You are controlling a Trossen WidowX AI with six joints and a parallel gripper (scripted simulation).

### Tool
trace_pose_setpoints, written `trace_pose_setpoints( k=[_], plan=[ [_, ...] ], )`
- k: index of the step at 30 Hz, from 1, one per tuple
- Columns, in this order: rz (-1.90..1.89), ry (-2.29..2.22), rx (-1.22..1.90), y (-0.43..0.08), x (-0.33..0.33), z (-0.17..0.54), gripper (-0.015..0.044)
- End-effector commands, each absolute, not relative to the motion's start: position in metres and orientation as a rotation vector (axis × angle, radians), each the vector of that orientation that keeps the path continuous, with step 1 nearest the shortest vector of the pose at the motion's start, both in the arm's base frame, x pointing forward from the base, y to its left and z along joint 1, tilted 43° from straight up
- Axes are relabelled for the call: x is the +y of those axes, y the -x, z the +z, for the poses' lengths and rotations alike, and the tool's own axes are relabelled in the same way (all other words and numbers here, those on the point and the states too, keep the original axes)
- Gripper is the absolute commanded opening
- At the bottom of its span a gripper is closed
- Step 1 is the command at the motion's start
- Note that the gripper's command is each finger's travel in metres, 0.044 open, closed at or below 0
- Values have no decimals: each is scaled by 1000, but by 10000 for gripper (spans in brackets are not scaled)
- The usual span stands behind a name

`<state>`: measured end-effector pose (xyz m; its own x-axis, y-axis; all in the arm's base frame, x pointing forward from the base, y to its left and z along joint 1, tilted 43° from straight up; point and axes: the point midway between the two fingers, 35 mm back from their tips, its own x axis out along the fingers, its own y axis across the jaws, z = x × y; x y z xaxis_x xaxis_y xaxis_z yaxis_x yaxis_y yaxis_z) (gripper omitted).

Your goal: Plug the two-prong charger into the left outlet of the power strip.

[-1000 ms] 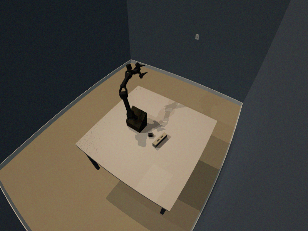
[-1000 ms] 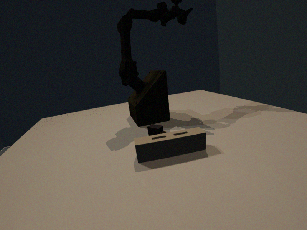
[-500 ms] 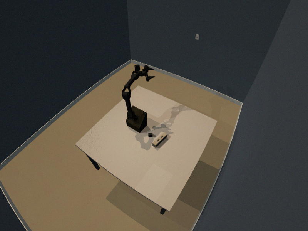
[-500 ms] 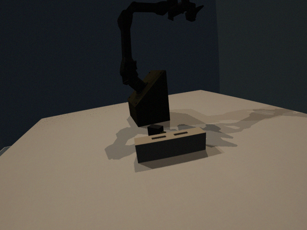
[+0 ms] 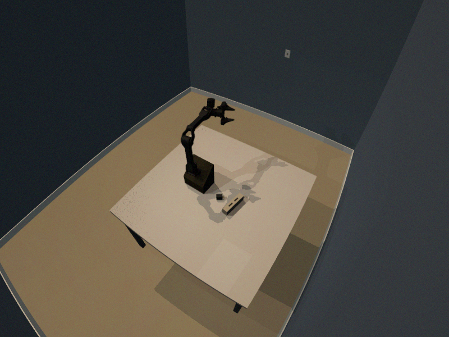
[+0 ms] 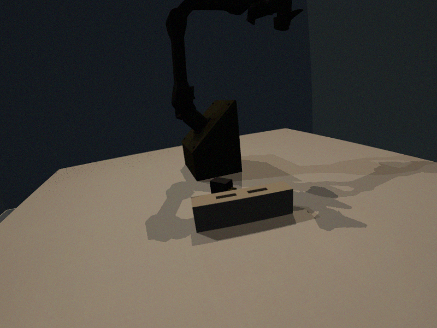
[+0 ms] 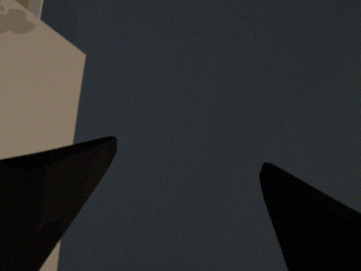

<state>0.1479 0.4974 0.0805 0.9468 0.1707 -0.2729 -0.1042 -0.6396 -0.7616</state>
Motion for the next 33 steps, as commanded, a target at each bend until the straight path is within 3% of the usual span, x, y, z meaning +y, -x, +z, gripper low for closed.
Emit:
trace_pose_setpoints(
  k=[1,33],
  plan=[
    [403,2210,19,-171,484,78,440],
    [326,2005,549,-308,335,43,440]
  ],
)
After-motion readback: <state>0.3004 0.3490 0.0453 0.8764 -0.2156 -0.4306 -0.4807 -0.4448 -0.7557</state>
